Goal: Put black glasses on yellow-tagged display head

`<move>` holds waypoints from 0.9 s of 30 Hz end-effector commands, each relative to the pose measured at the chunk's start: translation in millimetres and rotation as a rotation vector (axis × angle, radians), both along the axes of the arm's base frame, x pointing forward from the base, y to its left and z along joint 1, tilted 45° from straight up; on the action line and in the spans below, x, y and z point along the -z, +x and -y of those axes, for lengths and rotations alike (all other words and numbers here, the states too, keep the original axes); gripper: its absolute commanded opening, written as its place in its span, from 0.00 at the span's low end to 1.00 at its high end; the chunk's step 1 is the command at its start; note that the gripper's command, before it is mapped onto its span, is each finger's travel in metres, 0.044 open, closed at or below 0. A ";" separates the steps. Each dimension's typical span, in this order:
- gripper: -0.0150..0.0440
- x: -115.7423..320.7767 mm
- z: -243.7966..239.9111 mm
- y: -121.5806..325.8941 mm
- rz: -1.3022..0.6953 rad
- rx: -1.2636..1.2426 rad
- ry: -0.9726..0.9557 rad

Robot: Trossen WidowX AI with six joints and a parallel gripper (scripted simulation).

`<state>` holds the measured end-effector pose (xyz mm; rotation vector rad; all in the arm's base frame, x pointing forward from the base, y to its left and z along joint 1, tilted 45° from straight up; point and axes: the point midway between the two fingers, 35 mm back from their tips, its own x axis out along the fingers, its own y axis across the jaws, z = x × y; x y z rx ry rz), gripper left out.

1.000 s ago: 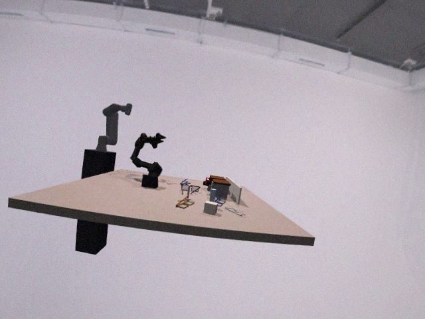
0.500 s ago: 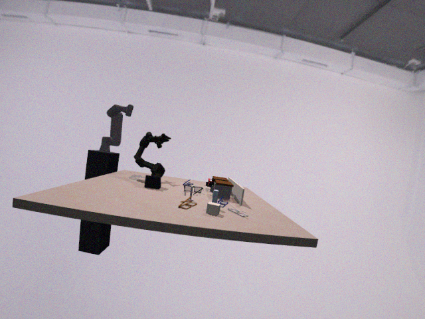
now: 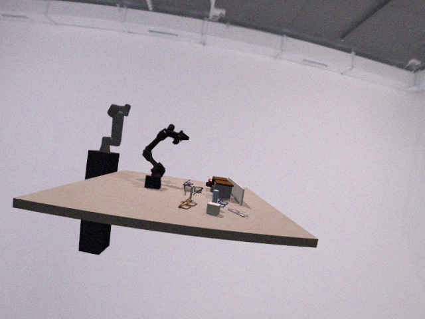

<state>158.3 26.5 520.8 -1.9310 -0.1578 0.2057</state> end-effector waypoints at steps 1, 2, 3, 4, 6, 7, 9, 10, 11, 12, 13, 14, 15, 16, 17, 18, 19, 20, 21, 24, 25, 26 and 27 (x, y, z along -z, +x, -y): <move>0.59 39.7 21.5 51.8 -0.184 0.033 0.176; 0.59 51.7 25.4 63.4 -0.237 0.039 0.225; 0.59 62.5 28.4 72.6 -0.286 0.044 0.269; 0.59 74.5 31.5 82.0 -0.338 0.050 0.317; 0.59 101.1 37.4 100.3 -0.451 0.069 0.419; 0.59 115.8 40.2 109.0 -0.511 0.082 0.473; 0.59 146.1 45.7 124.0 -0.632 0.115 0.580; 0.59 161.7 48.4 130.3 -0.691 0.136 0.632; 0.59 177.3 50.9 135.8 -0.750 0.158 0.683; 0.59 193.0 53.1 140.5 -0.809 0.182 0.734; 0.59 208.7 55.0 144.3 -0.868 0.207 0.785; 0.59 224.3 56.6 147.4 -0.927 0.234 0.835; 0.59 239.9 57.9 149.6 -0.986 0.263 0.885; 0.59 255.4 58.9 151.1 -1.044 0.294 0.935; 0.59 270.6 59.6 151.9 -1.102 0.326 0.983; 0.59 285.7 60.1 151.8 -1.160 0.361 1.031; 0.59 302.0 60.0 151.0 -1.224 0.399 1.082; 0.59 319.1 59.5 149.2 -1.292 0.444 1.136; 0.59 335.8 58.6 146.5 -1.361 0.491 1.188; 0.59 382.4 53.7 133.0 -1.563 0.649 1.336; 0.59 396.6 51.3 127.0 -1.630 0.707 1.382; 0.59 410.0 48.6 120.3 -1.696 0.769 1.426; 0.59 422.7 45.6 112.9 -1.762 0.834 1.467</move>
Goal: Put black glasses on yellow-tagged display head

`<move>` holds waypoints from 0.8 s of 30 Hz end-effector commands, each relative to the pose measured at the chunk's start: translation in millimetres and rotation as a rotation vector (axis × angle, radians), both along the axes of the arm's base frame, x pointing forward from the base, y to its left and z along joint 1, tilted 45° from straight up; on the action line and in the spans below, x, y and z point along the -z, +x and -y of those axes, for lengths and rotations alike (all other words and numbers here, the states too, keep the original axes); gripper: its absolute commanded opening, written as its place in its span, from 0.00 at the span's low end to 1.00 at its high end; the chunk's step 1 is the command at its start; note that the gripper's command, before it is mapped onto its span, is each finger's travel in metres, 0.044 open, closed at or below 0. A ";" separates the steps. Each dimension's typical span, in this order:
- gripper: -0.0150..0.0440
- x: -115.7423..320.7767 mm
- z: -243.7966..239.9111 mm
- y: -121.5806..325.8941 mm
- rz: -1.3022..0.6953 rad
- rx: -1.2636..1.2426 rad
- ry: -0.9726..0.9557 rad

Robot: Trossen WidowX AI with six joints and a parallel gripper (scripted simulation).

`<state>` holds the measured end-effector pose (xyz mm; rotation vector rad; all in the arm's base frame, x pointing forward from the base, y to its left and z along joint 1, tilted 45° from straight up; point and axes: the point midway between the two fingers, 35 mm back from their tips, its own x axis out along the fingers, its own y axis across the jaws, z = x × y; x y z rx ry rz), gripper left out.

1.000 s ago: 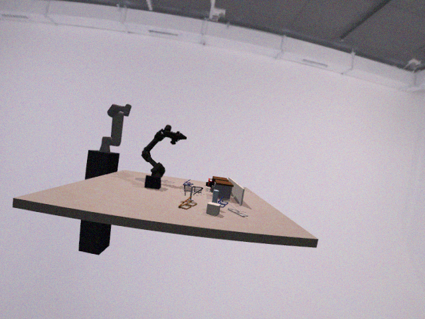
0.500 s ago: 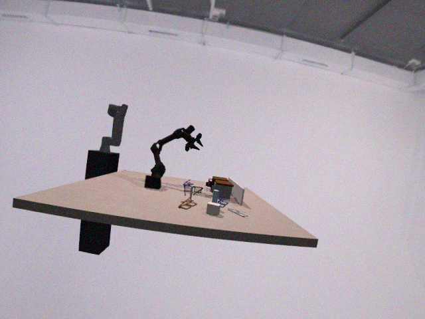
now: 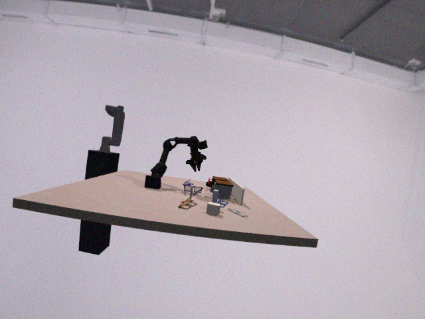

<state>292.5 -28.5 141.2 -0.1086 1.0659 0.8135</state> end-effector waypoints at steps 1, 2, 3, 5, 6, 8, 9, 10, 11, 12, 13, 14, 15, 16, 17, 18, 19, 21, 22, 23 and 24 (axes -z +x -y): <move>0.59 55.0 -12.7 -29.2 -0.353 0.139 0.154; 0.59 64.5 -16.9 -34.4 -0.434 0.171 0.183; 0.59 72.3 -20.6 -39.3 -0.505 0.199 0.207; 0.59 78.3 -23.6 -43.3 -0.562 0.221 0.225; 0.59 78.3 -23.6 -43.3 -0.562 0.221 0.225; 0.59 78.3 -23.6 -43.3 -0.562 0.221 0.225; 0.59 78.3 -23.6 -43.3 -0.562 0.221 0.225; 0.59 78.3 -23.6 -43.3 -0.562 0.221 0.225; 0.59 78.3 -23.6 -43.3 -0.562 0.221 0.225; 0.59 78.0 -24.2 -40.9 -0.562 0.221 0.225; 0.59 77.8 -24.7 -39.2 -0.562 0.221 0.225; 0.59 77.8 -24.7 -39.2 -0.562 0.221 0.225; 0.59 77.8 -24.7 -39.2 -0.562 0.221 0.225; 0.55 77.8 -24.7 -39.2 -0.562 0.221 0.225; 0.50 77.8 -24.7 -39.2 -0.562 0.221 0.225; 0.46 77.8 -24.7 -39.2 -0.562 0.221 0.225; 0.46 77.8 -24.7 -39.2 -0.562 0.221 0.225; 0.46 77.8 -24.7 -39.2 -0.562 0.221 0.225; 0.46 77.8 -24.7 -39.2 -0.562 0.221 0.225; 0.46 77.8 -24.7 -39.2 -0.562 0.221 0.225; 0.46 77.8 -24.7 -39.2 -0.562 0.221 0.225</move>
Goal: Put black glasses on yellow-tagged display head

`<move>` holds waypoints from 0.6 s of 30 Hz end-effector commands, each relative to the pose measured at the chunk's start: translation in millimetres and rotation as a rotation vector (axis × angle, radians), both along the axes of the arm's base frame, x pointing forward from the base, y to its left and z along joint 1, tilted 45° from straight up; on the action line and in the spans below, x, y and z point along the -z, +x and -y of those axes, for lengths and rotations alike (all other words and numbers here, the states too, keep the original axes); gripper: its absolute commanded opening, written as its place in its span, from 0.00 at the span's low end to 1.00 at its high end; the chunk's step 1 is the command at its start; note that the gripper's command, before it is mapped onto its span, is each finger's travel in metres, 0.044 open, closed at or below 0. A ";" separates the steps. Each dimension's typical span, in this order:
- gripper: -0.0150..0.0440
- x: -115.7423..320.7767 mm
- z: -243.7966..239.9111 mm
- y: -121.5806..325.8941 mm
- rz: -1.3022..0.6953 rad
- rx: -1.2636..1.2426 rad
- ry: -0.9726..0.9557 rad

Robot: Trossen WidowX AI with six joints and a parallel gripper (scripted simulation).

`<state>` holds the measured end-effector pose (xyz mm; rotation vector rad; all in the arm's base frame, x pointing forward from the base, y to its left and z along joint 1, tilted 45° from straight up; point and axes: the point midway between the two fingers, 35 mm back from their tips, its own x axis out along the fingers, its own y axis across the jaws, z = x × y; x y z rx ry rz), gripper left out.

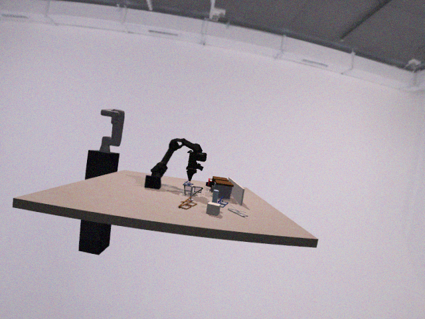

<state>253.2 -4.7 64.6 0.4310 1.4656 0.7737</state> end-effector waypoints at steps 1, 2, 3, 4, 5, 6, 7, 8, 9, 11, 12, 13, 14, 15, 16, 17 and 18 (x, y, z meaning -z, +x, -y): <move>0.46 1.2 -0.8 0.1 -0.011 0.006 0.008; 0.46 1.2 -0.8 0.1 -0.011 0.006 0.008; 0.46 1.4 -1.0 0.1 -0.011 0.006 0.008; 0.46 1.7 -1.4 0.1 -0.011 0.006 0.008; 0.46 2.3 -2.0 0.1 -0.011 0.006 0.007; 0.46 3.0 -2.8 0.1 -0.011 0.006 0.007; 0.46 3.9 -3.8 0.1 -0.011 0.006 0.007; 0.46 5.0 -5.0 0.1 -0.011 0.006 0.007; 0.46 6.1 -6.3 0.1 -0.011 0.006 0.007; 0.46 8.3 -8.8 0.0 -0.010 0.006 0.007; 0.46 9.4 -10.0 0.0 -0.010 0.006 0.006; 0.46 10.5 -11.3 -0.1 -0.010 0.006 0.006; 0.46 11.5 -12.6 -0.1 -0.010 0.006 0.006; 0.46 12.6 -13.8 -0.2 -0.010 0.006 0.006; 0.46 13.7 -15.1 -0.3 -0.010 0.006 0.006; 0.46 14.8 -16.4 -0.4 -0.010 0.006 0.006; 0.46 15.8 -17.6 -0.5 -0.010 0.006 0.006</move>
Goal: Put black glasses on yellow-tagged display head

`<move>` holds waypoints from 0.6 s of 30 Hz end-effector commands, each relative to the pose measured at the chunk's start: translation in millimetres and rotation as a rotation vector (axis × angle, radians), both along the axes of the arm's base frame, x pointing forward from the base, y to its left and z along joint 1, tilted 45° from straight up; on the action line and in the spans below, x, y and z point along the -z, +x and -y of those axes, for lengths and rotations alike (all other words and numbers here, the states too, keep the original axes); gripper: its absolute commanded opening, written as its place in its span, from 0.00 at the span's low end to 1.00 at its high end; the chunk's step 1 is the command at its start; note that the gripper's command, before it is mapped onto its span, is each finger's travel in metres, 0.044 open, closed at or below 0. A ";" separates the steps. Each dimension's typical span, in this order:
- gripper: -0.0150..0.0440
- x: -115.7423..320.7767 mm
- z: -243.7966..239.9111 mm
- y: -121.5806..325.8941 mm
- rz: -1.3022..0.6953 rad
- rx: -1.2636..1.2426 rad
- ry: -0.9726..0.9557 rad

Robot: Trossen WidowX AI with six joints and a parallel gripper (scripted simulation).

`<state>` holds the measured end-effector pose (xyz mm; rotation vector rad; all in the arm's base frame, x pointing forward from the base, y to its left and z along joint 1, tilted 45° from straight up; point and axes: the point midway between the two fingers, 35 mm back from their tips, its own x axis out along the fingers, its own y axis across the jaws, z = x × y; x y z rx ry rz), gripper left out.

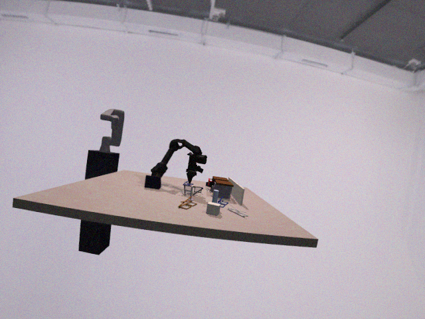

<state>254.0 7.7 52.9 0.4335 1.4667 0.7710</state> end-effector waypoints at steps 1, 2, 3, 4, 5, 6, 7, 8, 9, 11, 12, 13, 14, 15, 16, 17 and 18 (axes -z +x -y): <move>0.46 5.2 -6.5 -1.4 -0.008 0.004 0.006; 0.46 6.2 -7.8 -1.5 -0.008 0.004 0.006; 0.46 7.3 -9.1 -1.6 -0.008 0.004 0.006; 0.46 8.3 -10.3 -1.8 -0.008 0.004 0.006; 0.46 9.3 -11.6 -1.9 -0.008 0.004 0.007; 0.46 10.4 -12.9 -2.1 -0.008 0.004 0.007; 0.46 11.4 -14.2 -2.2 -0.008 0.004 0.007; 0.46 12.4 -15.4 -2.4 -0.008 0.004 0.007; 0.46 13.4 -16.7 -2.6 -0.008 0.004 0.007; 0.46 15.4 -19.3 -3.0 -0.008 0.004 0.007; 0.46 16.4 -20.6 -3.3 -0.008 0.004 0.007; 0.46 17.4 -21.8 -3.5 -0.008 0.004 0.008; 0.46 18.4 -23.1 -3.7 -0.008 0.004 0.008; 0.46 19.4 -24.4 -4.0 -0.008 0.003 0.008; 0.46 20.3 -25.7 -4.3 -0.008 0.003 0.008; 0.46 21.3 -26.9 -4.5 -0.008 0.003 0.009; 0.46 22.3 -28.2 -4.8 -0.008 0.003 0.009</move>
